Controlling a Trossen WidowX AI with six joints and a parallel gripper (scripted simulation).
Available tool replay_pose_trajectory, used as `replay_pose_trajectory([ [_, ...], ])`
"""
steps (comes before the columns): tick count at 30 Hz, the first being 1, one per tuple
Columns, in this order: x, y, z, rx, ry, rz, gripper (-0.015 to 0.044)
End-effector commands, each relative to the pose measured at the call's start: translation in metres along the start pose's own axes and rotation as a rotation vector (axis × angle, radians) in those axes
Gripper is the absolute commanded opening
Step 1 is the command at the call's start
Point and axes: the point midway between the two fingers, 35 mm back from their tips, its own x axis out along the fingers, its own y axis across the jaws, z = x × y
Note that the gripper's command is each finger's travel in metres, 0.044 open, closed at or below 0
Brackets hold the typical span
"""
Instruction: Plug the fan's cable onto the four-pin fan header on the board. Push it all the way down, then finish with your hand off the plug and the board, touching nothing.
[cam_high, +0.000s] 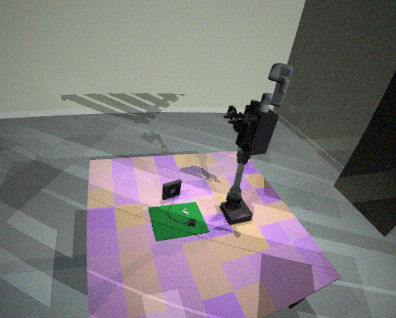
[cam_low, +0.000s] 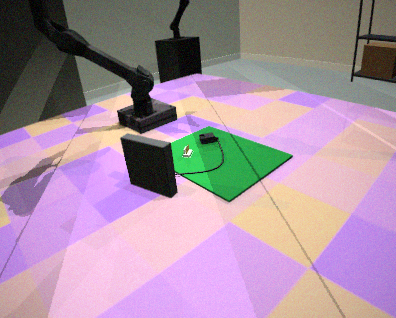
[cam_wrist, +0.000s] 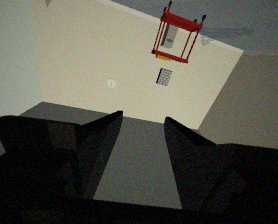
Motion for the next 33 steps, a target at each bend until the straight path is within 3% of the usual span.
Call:
replay_pose_trajectory([
  [1,0.000,0.000,0.000,0.000,0.000,0.000,0.0237],
  [4,0.000,0.000,0.000,0.000,0.000,0.000,0.0315],
  [8,0.028,-0.037,0.000,-0.190,-0.080,-0.043,0.0210],
  [15,0.073,-0.094,0.007,-0.693,-0.205,-0.127,0.0210],
  [21,0.137,-0.159,0.046,-1.408,-0.359,-0.363,0.0210],
  [33,0.208,-0.207,0.135,-2.124,-0.427,-0.887,0.0210],
])
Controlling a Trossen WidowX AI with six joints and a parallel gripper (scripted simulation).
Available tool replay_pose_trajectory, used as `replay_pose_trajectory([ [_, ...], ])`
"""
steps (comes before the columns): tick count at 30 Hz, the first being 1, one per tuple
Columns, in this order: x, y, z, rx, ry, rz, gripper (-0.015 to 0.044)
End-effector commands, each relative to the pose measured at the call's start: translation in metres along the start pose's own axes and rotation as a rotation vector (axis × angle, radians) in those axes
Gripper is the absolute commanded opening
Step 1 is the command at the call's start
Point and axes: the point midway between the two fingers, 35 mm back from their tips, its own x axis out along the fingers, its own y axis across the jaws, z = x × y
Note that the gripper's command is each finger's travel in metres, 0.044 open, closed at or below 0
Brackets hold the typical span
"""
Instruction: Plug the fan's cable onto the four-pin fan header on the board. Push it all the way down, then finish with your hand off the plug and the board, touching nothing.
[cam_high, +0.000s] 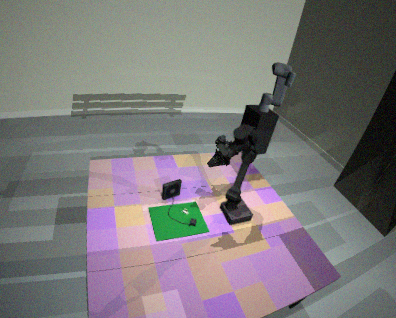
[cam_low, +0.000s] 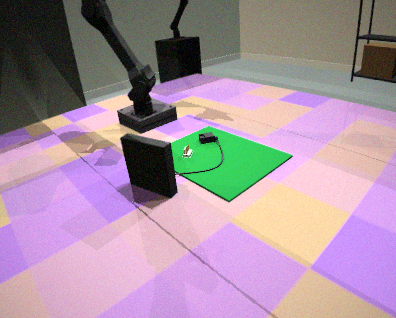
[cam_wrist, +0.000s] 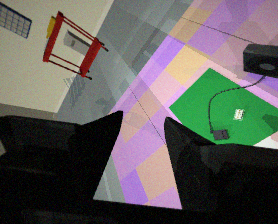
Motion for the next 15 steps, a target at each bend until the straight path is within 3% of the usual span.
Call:
replay_pose_trajectory([
  [1,0.063,-0.016,-0.029,-0.427,0.084,-0.177,0.0210],
  [15,0.173,-0.099,-0.080,-1.350,0.567,-0.418,0.0210],
])
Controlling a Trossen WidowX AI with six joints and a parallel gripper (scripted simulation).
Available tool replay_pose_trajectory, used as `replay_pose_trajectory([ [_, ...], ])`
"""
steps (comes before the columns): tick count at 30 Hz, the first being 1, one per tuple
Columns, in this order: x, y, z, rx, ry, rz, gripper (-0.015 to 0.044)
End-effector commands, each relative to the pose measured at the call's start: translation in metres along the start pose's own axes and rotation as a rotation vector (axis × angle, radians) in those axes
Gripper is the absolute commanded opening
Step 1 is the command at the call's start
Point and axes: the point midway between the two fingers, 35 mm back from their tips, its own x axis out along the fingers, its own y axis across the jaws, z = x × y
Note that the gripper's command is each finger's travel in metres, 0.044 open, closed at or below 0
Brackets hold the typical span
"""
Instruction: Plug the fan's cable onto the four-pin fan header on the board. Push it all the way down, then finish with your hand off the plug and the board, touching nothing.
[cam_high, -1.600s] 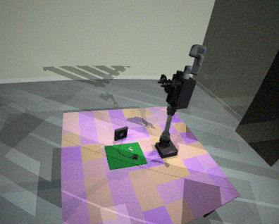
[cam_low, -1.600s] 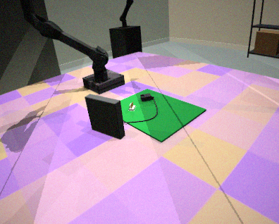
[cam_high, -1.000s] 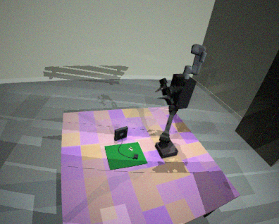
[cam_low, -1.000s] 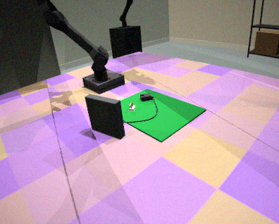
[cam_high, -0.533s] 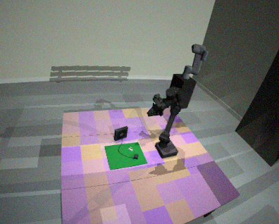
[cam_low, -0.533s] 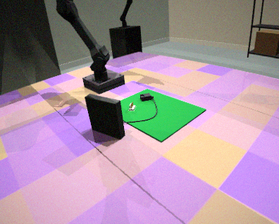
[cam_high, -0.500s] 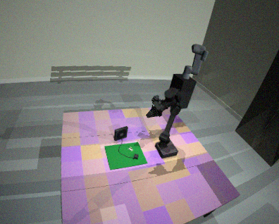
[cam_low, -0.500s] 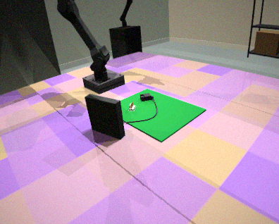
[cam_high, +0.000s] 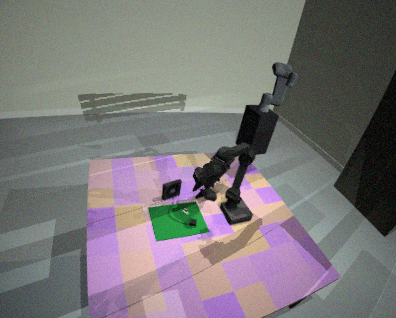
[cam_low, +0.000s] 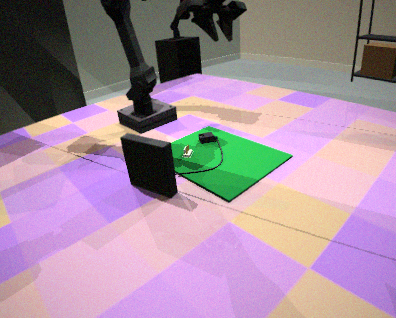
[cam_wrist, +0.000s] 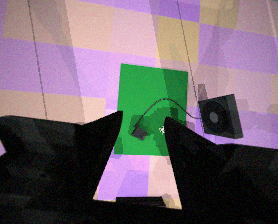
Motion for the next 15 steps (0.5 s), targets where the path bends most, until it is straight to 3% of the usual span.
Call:
replay_pose_trajectory([
  [1,0.065,0.003,-0.029,-0.430,0.228,-0.012,0.0210],
  [11,0.141,-0.008,-0.093,-1.043,0.568,0.182,0.0210],
  [15,0.149,-0.011,-0.103,-1.116,0.607,0.227,0.0210],
])
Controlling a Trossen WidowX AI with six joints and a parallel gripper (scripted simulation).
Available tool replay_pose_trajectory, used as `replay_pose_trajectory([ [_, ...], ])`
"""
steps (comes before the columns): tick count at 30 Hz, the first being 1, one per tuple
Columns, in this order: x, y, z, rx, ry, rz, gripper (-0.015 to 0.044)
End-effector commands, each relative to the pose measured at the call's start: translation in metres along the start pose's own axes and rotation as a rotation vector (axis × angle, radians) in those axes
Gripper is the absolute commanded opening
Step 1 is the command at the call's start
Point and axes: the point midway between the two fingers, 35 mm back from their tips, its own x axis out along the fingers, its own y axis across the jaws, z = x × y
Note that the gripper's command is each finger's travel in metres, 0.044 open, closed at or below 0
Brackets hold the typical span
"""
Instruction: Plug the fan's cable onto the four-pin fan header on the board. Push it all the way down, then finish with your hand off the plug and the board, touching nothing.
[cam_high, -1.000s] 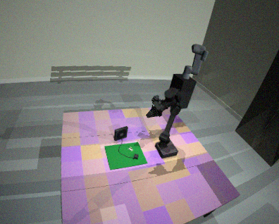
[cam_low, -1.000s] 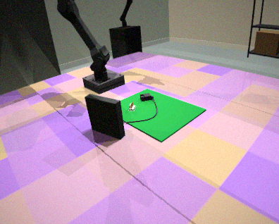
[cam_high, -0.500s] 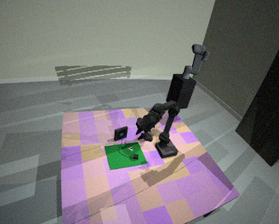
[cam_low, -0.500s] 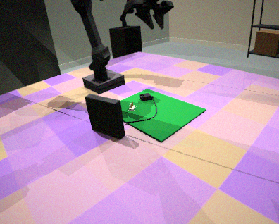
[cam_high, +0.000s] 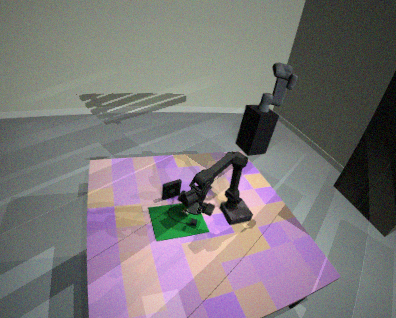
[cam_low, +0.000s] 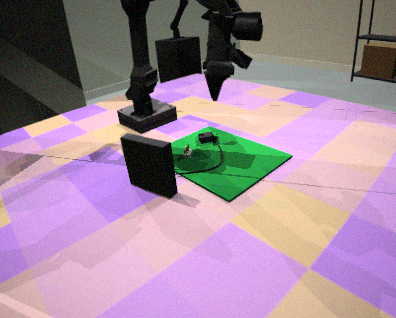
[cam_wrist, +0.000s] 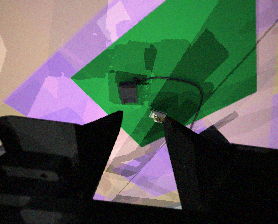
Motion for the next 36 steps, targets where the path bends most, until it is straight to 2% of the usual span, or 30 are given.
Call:
replay_pose_trajectory([
  [1,0.034,0.010,-0.009,-0.201,0.078,0.099,0.0210],
  [7,0.036,0.010,-0.008,-0.201,0.078,0.099,0.0210],
  [13,0.079,0.016,-0.002,-0.201,0.079,0.099,0.0210],
  [36,0.109,0.020,0.003,-0.201,0.079,0.099,0.0210],
])
